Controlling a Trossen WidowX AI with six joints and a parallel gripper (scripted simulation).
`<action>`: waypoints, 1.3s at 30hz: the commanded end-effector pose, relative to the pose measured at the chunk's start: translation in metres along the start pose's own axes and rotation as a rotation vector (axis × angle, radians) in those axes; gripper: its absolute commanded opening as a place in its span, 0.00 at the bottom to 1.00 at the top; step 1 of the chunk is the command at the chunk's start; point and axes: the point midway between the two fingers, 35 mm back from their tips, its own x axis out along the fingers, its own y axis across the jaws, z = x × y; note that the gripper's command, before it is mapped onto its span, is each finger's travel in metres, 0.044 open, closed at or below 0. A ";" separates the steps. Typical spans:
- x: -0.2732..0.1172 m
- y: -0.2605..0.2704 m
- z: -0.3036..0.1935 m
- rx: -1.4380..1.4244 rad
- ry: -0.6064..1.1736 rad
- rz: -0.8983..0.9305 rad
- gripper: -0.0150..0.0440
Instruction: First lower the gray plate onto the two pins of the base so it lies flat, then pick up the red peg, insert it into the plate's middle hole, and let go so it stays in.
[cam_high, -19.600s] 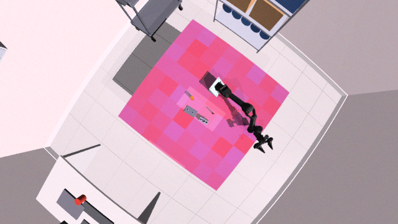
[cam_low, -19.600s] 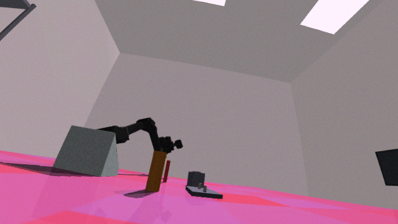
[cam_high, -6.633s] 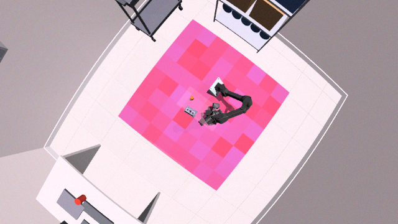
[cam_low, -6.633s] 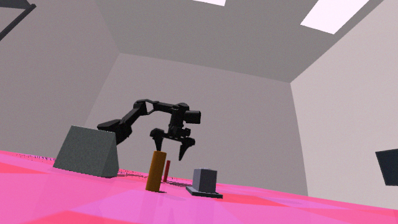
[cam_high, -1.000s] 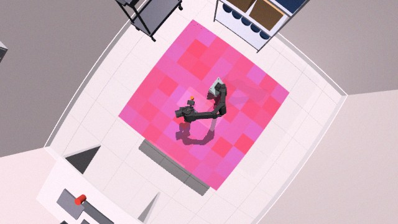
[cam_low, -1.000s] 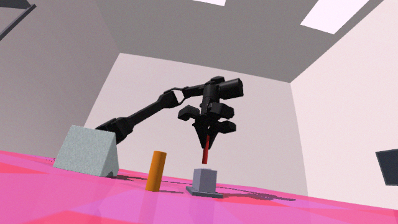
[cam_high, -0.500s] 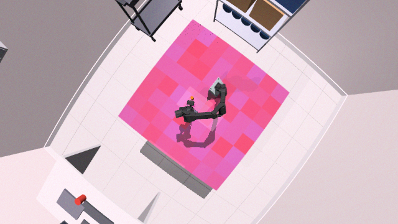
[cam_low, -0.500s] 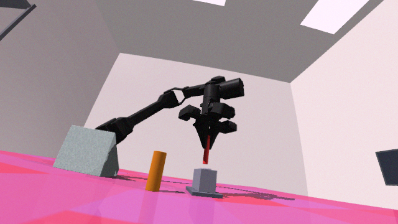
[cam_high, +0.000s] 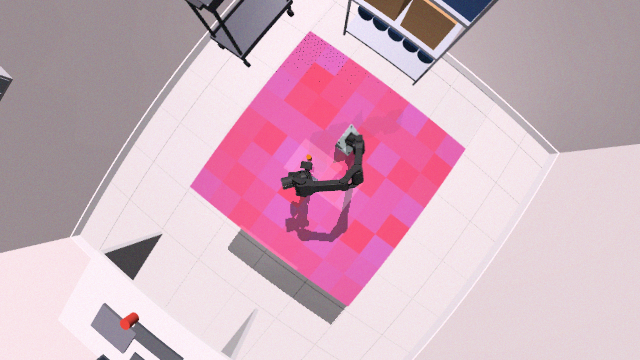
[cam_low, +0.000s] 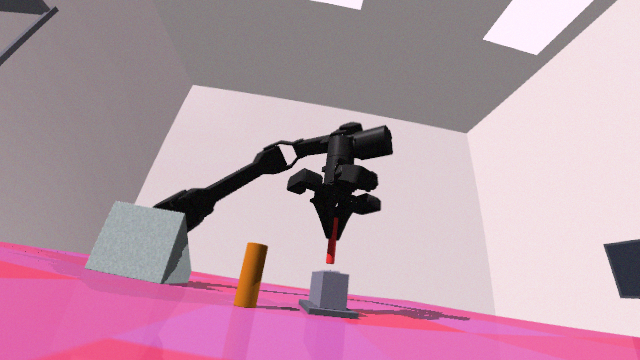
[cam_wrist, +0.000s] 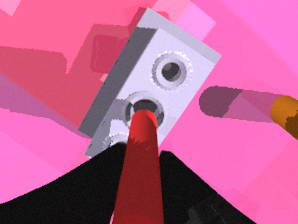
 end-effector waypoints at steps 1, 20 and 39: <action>0.002 0.000 0.000 -0.001 0.000 0.000 0.25; 0.015 -0.001 0.000 -0.007 -0.003 -0.003 0.25; 0.018 0.002 0.000 -0.007 -0.002 -0.003 0.25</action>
